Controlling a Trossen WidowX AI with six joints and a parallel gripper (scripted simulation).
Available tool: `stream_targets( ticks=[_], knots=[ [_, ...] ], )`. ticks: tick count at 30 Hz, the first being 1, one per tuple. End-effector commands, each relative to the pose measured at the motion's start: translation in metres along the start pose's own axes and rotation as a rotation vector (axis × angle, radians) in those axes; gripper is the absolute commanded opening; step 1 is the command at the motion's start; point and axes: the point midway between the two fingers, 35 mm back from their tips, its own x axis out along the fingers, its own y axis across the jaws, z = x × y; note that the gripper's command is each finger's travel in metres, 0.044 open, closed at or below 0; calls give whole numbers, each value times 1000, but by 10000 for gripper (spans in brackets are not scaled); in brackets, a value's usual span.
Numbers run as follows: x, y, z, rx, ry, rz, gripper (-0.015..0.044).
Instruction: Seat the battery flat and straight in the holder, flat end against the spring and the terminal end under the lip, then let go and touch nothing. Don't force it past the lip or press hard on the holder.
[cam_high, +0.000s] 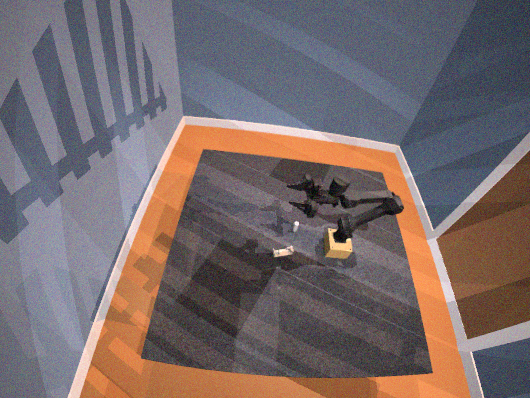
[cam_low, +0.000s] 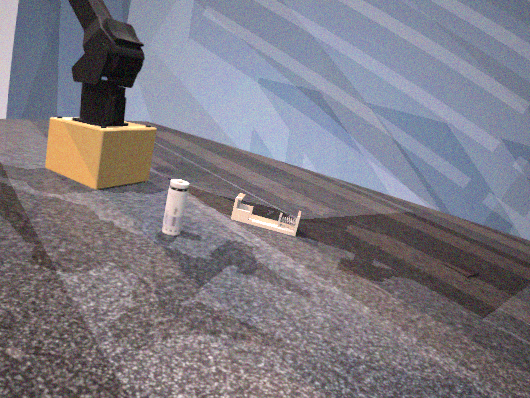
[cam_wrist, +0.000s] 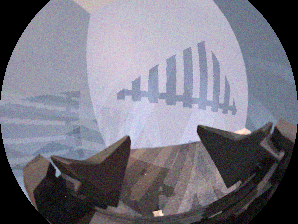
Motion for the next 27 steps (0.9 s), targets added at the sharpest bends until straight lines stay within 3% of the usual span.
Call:
stream_targets(
  ticks=[1, 7, 15, 20, 27],
  knots=[
    [2, -1, -4, 3, 18, -3, 374],
    [19, -32, -115, 108, 569, -131, 216],
    [-28, -59, -214, 255, 1191, -312, 6],
    [-73, -66, -246, 345, 1549, -424, 0],
    [-76, -66, -247, 352, 1576, -433, 0]
  ],
)
